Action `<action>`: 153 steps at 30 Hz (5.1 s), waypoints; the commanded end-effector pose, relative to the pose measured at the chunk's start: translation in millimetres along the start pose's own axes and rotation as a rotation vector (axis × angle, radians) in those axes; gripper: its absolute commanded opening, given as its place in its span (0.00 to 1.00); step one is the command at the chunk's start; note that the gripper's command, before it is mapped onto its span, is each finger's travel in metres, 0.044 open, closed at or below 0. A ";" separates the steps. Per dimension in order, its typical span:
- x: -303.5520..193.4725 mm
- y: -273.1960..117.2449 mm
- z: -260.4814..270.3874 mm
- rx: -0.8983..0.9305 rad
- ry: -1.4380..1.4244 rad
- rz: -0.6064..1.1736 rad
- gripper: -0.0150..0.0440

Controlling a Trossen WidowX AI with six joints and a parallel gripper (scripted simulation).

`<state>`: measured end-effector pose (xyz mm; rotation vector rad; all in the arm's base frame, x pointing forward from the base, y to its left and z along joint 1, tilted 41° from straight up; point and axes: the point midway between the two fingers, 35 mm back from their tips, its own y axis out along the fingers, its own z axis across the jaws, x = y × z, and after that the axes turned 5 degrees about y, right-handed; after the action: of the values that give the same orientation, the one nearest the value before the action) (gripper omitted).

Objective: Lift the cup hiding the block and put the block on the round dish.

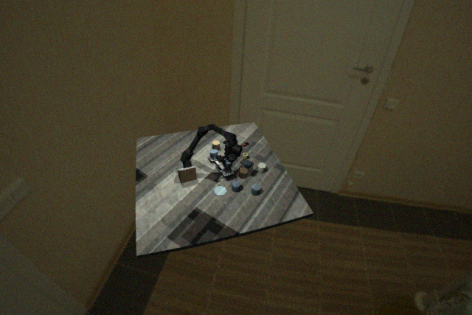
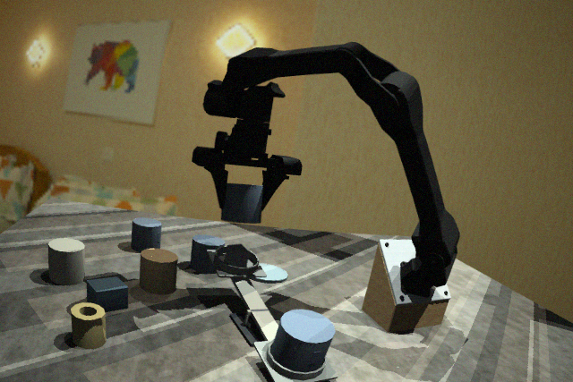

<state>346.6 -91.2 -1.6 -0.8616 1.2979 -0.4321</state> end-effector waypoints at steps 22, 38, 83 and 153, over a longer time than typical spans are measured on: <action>0.5 -0.1 -0.1 0.001 0.001 -0.001 0.25; 50.1 11.4 -42.7 0.004 0.004 -0.021 0.25; 143.9 141.3 -212.5 0.001 0.003 -0.023 0.25; -11.9 73.6 0.9 0.009 -0.228 -0.011 0.69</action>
<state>332.5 -39.5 -45.9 -0.8877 1.0758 -0.3377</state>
